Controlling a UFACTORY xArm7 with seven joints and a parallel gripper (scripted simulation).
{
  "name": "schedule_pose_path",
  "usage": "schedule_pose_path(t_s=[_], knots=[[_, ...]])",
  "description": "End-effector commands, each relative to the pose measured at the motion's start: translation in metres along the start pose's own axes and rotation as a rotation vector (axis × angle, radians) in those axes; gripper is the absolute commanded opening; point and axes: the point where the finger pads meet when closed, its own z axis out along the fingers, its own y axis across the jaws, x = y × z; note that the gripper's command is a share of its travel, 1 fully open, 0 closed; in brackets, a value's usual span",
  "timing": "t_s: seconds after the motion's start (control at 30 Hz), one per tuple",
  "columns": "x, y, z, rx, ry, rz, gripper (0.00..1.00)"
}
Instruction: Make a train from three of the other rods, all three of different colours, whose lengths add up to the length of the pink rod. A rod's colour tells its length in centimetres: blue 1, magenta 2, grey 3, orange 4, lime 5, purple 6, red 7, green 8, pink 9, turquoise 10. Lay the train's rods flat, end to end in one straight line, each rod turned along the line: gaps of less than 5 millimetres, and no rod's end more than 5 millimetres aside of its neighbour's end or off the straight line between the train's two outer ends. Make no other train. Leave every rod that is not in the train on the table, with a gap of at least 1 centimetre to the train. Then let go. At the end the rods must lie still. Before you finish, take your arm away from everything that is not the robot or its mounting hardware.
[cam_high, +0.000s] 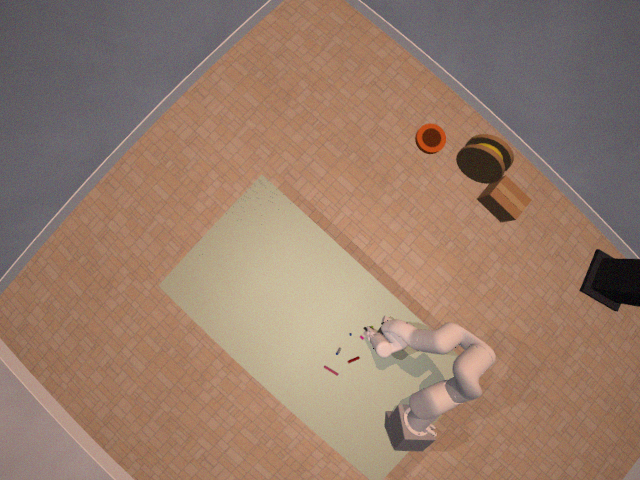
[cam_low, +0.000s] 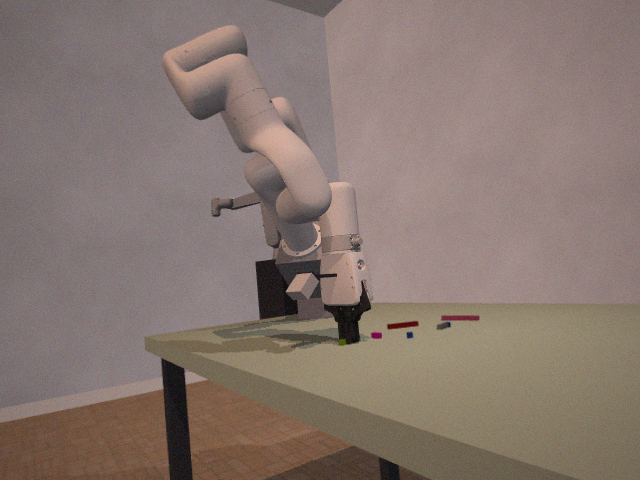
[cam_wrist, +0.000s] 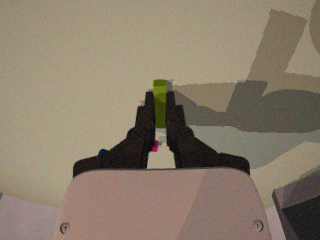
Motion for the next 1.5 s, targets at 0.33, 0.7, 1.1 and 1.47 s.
schedule_pose_path(t_s=[0.33,0.7,1.1,1.47], knots=[[0.000,-0.001,-0.029,0.002,0.000,-0.001,0.04],[0.000,-0.001,-0.065,0.002,0.000,-0.001,0.04],[0.000,-0.001,-0.098,0.002,0.000,-0.001,0.04],[0.000,-0.001,-0.101,0.002,0.000,0.000,0.04]])
